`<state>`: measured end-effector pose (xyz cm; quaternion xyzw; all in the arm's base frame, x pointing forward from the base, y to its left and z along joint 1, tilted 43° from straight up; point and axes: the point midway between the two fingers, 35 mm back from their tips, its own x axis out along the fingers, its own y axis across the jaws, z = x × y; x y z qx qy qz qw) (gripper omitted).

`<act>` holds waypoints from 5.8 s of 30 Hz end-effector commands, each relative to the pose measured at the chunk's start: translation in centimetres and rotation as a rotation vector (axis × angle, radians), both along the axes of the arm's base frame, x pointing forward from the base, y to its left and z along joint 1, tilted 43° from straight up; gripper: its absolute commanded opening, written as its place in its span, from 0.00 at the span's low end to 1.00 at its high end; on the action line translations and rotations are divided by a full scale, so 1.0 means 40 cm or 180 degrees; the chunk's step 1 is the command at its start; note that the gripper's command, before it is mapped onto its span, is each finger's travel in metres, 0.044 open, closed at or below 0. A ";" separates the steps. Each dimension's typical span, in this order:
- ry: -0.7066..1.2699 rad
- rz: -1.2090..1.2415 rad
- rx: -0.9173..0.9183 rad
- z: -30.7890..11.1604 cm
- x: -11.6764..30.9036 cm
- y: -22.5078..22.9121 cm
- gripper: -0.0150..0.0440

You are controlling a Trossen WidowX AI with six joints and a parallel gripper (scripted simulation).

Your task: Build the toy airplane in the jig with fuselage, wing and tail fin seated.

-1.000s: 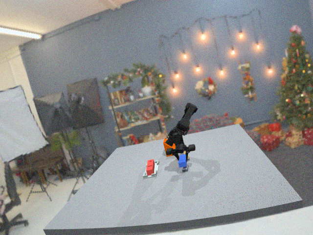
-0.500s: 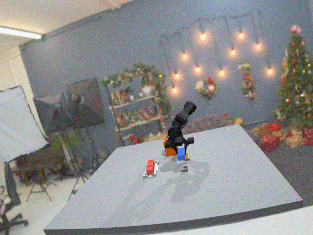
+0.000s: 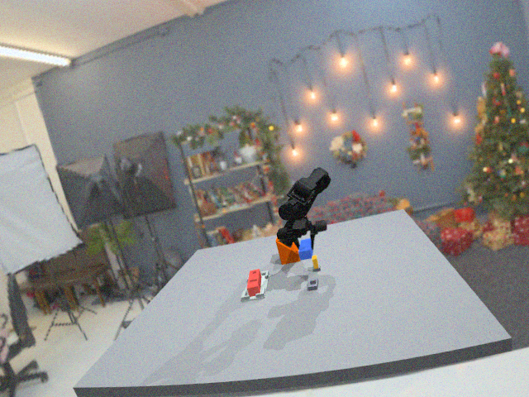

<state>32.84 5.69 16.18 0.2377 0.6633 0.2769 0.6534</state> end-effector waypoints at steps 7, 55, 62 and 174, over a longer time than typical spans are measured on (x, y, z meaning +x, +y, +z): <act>0.0288 -0.0276 -0.0049 -0.045 0.012 -0.042 0.25; 0.2032 -0.2241 -0.0193 -0.345 -0.004 -0.287 0.25; 0.2300 -0.2531 -0.0202 -0.389 -0.020 -0.320 0.25; 0.3029 -0.3315 -0.0222 -0.583 -0.089 -0.336 0.88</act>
